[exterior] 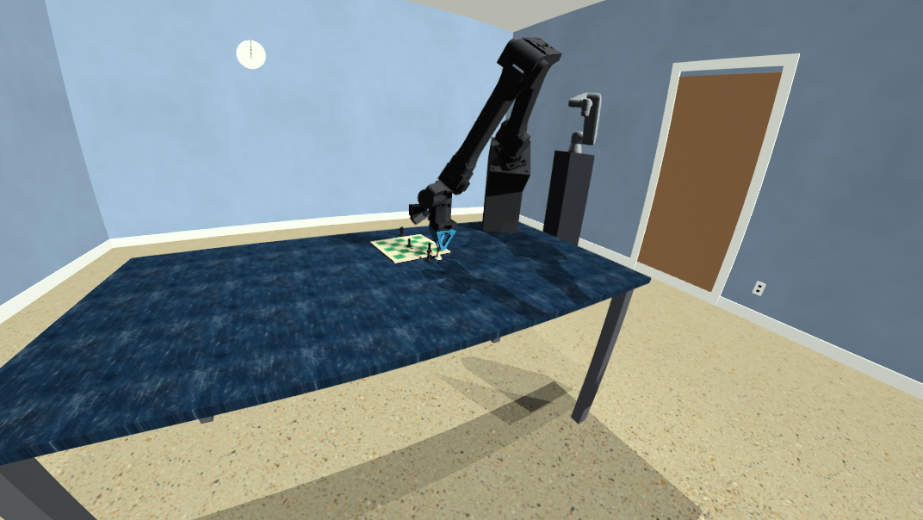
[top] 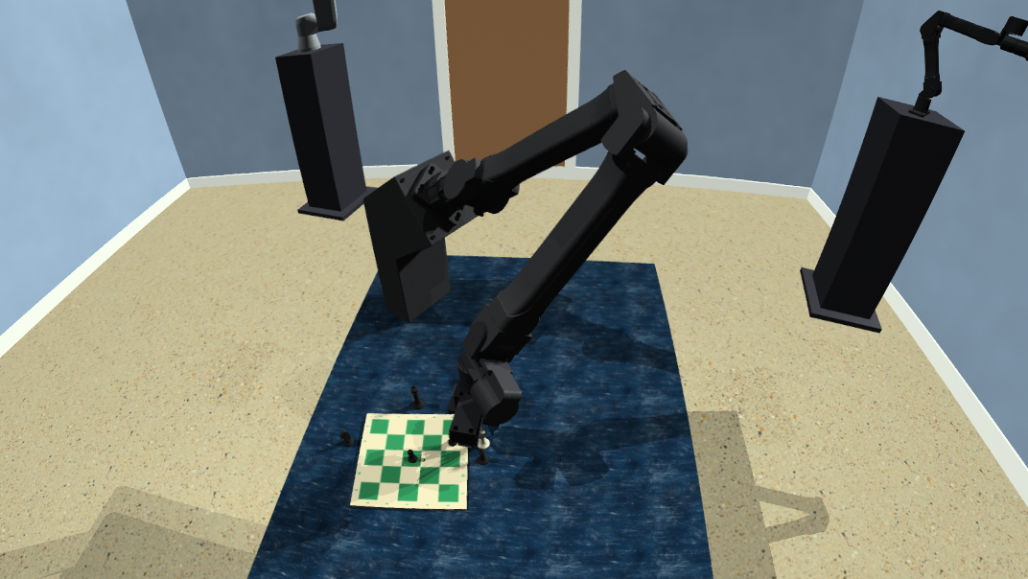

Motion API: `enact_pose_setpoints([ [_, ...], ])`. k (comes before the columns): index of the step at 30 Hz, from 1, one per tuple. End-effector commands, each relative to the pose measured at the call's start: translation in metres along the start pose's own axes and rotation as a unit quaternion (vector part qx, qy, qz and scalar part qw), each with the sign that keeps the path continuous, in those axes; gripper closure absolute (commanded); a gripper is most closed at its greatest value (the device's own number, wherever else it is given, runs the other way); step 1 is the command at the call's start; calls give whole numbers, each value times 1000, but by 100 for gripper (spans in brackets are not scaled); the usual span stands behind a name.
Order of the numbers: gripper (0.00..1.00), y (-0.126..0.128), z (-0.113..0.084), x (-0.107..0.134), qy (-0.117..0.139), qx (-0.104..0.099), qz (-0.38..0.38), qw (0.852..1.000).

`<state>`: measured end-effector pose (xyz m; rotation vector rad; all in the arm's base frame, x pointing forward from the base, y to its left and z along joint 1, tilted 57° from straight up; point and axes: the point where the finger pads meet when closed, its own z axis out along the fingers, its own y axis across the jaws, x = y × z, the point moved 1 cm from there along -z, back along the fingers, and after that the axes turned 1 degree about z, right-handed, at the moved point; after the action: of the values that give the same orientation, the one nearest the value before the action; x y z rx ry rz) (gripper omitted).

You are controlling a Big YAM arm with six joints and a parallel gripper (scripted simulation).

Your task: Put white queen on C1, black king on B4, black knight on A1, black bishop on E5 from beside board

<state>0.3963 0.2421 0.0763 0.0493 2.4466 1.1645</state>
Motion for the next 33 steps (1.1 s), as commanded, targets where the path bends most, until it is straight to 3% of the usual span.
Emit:
enact_pose_setpoints([
  [1,60,4,9,-3,-4,-5,6,1000],
  [7,60,4,17,-3,-4,-5,6,1000],
  [33,60,4,14,-7,-9,-5,7,1000],
])
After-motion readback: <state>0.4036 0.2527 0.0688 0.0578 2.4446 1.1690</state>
